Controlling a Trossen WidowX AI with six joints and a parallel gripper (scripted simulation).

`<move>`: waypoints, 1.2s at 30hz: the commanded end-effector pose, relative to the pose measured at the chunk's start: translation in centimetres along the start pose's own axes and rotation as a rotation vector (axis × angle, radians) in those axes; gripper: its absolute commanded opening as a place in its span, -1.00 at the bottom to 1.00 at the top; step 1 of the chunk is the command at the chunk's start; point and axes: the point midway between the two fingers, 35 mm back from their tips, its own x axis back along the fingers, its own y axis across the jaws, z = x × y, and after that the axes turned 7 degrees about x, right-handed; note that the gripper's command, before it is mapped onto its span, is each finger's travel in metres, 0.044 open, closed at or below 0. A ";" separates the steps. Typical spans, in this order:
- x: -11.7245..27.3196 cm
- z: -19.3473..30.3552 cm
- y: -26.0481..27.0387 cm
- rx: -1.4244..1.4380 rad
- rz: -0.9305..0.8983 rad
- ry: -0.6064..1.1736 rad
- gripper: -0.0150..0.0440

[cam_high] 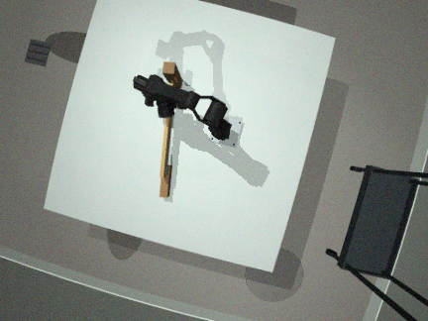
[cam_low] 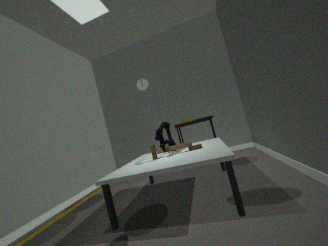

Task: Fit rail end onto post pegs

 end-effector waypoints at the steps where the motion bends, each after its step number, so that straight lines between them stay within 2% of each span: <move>1: 0.4 0.4 -0.3 0.002 0.014 0.009 -0.49; 36: 0.4 0.8 -0.2 0.003 0.013 0.010 -0.49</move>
